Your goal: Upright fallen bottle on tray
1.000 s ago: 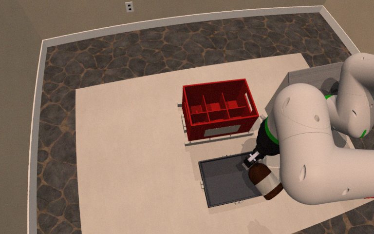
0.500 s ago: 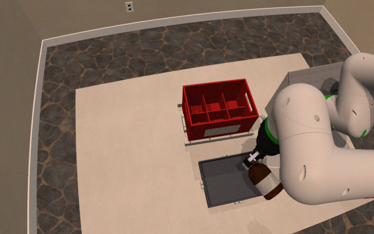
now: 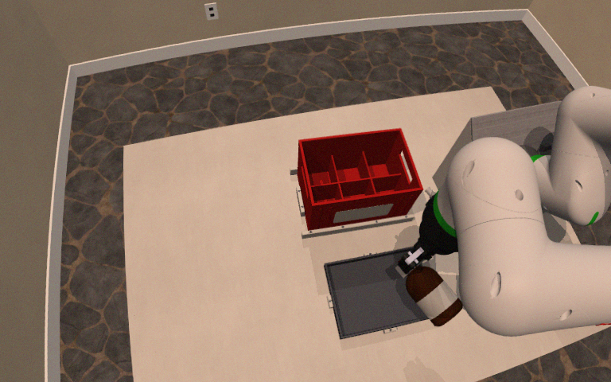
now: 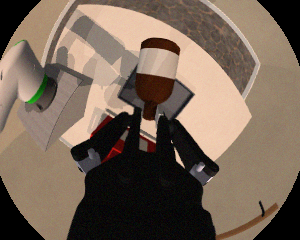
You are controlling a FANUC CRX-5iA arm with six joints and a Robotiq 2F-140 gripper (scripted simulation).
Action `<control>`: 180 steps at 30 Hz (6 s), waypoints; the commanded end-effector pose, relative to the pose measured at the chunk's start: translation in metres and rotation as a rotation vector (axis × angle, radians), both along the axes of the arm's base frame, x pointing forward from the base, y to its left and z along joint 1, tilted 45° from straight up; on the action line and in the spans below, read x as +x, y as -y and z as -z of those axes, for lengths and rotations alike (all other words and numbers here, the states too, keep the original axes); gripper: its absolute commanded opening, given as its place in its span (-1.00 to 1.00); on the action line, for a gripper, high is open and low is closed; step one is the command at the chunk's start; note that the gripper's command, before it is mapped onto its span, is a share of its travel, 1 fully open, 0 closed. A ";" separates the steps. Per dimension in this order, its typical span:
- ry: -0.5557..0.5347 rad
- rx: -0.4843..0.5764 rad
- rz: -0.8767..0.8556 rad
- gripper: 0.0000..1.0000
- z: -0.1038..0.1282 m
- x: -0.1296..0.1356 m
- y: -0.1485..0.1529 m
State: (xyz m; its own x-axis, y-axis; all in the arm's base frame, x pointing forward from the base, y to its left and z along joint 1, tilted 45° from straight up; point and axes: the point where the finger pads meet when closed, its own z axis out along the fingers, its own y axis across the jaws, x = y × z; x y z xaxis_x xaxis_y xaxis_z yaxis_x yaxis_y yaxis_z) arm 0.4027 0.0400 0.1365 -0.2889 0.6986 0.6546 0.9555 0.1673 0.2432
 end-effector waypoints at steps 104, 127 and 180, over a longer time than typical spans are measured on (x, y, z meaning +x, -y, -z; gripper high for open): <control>0.037 -0.267 0.065 -1.00 -0.003 -0.003 -0.002; 0.058 -0.328 0.084 -1.00 -0.005 -0.002 -0.003; 0.056 -0.386 0.096 -1.00 -0.004 -0.004 -0.003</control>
